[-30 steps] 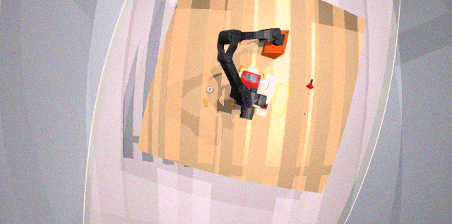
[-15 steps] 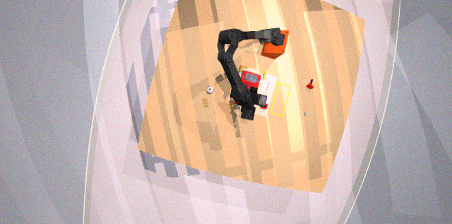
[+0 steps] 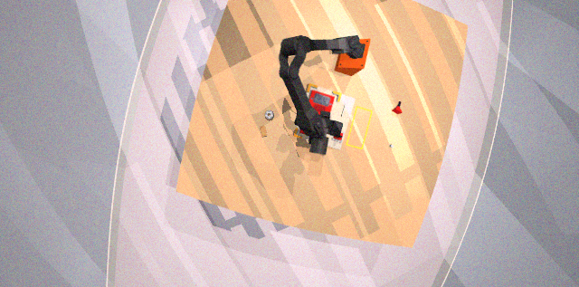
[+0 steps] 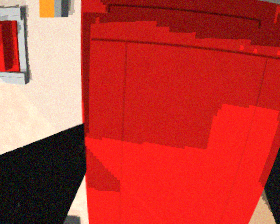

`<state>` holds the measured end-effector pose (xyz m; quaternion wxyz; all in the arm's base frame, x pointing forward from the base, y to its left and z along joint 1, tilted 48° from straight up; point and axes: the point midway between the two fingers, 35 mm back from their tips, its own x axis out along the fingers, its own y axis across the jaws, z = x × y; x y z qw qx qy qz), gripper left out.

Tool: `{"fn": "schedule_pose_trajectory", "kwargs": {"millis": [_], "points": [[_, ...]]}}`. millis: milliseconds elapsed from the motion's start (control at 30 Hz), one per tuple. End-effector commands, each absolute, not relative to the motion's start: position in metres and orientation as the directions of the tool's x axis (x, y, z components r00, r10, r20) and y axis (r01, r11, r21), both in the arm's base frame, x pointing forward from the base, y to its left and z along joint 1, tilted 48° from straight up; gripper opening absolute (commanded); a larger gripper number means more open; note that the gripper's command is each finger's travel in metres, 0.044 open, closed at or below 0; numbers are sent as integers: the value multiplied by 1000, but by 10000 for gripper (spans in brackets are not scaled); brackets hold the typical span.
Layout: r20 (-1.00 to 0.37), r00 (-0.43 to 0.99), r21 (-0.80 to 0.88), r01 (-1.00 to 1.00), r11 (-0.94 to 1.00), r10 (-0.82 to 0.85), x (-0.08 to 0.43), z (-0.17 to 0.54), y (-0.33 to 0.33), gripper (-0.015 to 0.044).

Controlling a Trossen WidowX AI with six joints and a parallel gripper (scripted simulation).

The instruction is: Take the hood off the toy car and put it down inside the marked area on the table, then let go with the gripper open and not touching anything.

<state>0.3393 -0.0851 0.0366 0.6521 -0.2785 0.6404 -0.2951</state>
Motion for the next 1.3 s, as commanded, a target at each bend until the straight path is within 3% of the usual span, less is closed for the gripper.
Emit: {"fn": "schedule_pose_trajectory", "kwargs": {"millis": [0,333,1267], "points": [[-675,17,-737,33,675,-738,342,44,-76,0],[-675,16,-737,33,675,-737,340,67,-50,0],[-697,21,-717,26,697,-717,335,-34,45,0]]}}
